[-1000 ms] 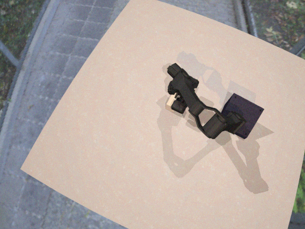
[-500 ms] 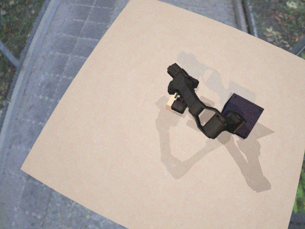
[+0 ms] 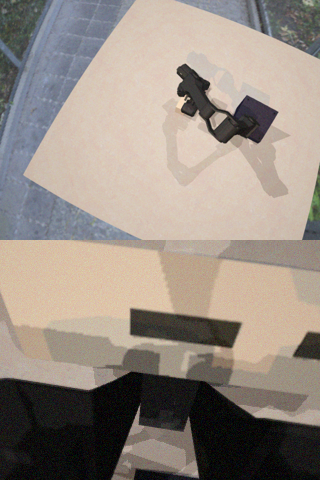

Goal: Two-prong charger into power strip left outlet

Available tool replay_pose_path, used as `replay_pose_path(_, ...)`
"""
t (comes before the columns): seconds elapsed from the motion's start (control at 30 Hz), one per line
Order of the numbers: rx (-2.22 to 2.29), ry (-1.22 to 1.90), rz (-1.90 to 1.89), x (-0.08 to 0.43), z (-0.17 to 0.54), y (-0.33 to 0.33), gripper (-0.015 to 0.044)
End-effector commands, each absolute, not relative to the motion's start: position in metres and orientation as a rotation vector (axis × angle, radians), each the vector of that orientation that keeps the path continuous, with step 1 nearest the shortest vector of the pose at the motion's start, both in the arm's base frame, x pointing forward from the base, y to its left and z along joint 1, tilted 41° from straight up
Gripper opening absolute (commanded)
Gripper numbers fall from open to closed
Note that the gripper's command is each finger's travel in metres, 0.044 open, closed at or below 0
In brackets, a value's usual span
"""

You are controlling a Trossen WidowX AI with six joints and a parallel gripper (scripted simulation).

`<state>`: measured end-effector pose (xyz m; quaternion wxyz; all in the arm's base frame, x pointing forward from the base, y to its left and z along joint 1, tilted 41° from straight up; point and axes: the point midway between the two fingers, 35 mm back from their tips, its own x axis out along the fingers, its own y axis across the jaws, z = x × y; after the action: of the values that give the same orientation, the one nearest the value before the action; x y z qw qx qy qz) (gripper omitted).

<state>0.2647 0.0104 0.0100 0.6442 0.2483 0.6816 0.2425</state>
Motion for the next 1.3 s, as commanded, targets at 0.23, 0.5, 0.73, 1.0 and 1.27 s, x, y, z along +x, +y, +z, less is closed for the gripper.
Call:
replay_pose_path(0.23, 0.557, 1.521, 0.558, 0.2722, 0.015, 0.0078, 0.0)
replay_pose_path(0.5, 0.557, 1.521, 0.558, 0.2726, 0.0156, 0.0075, 0.0)
replay_pose_path(0.73, 0.557, 1.521, 0.558, 0.2727, 0.0151, 0.008, 0.0)
replay_pose_path(1.0, 0.557, 1.521, 0.558, 0.2728, 0.0143, 0.0087, 0.0)
replay_pose_path(1.27, 0.565, 1.552, 0.554, 0.265, 0.0108, 0.01, 0.0)
